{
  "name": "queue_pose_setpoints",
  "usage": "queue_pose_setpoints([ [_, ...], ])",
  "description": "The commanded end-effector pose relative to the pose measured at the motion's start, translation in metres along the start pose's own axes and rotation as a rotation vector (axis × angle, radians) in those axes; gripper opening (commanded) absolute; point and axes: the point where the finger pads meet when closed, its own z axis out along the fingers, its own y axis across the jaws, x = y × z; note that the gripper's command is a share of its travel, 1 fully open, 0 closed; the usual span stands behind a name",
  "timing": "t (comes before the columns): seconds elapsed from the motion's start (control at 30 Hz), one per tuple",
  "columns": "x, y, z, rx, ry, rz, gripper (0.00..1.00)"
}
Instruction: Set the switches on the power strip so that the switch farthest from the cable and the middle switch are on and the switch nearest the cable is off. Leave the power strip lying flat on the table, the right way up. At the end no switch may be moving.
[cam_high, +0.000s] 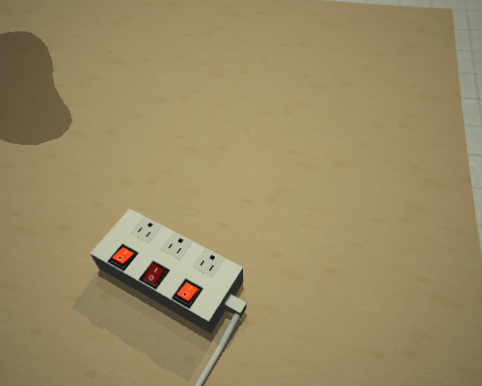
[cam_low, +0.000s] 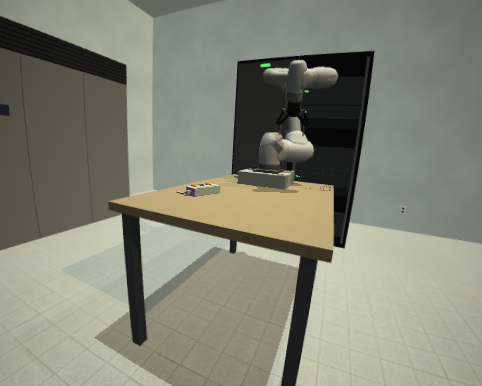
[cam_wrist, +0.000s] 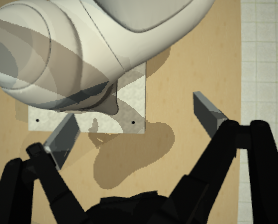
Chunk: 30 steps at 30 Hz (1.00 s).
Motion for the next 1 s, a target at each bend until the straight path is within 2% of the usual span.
queue_pose_setpoints([
  [0.0,0.0,0.0,0.0,0.0,0.0,0.0,1.0],
  [0.67,-0.005,0.001,-0.002,-0.007,-0.001,0.013,1.0],
  [0.8,-0.035,0.004,-0.012,-0.045,-0.008,0.085,1.0],
  [0.9,-0.083,0.002,-0.026,-0.101,-0.019,0.194,1.0],
  [0.93,-0.083,0.002,-0.026,-0.101,-0.019,0.194,1.0],
  [0.97,-0.103,-0.002,-0.032,-0.124,-0.024,0.24,1.0],
])
